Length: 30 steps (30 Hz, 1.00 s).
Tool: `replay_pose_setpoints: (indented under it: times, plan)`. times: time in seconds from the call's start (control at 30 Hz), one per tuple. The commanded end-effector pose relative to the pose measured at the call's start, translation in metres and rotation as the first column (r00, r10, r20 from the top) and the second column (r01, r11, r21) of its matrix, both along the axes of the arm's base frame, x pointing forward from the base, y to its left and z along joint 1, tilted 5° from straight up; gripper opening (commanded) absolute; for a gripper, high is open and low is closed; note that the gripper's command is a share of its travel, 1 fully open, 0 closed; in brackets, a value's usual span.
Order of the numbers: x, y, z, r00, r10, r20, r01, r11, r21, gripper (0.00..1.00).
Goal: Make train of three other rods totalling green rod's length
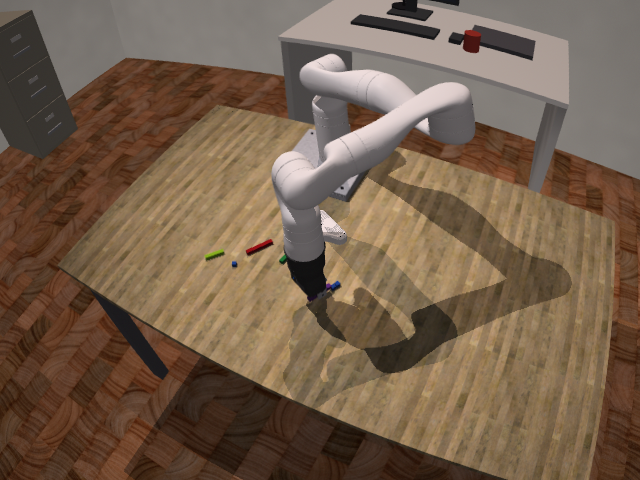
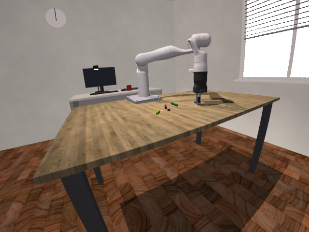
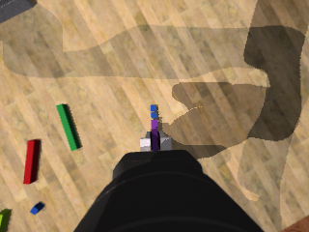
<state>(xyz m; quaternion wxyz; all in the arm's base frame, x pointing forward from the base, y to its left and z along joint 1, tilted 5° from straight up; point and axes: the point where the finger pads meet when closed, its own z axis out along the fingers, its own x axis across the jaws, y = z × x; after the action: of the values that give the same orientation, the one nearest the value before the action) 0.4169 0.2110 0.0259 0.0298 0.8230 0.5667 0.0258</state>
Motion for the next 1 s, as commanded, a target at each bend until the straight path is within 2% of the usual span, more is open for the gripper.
replay_pose_setpoints:
  times: [0.0,0.5,0.97]
  plan:
    - [0.000,0.000,0.001,1.000,0.000,0.001,0.000,1.000,0.001,0.24]
    - [0.000,0.000,0.000,1.000,0.000,0.001,0.000,1.000,0.001,0.24]
    - [0.001,0.000,-0.009,1.000,0.000,0.001,0.000,1.000,0.001,0.24]
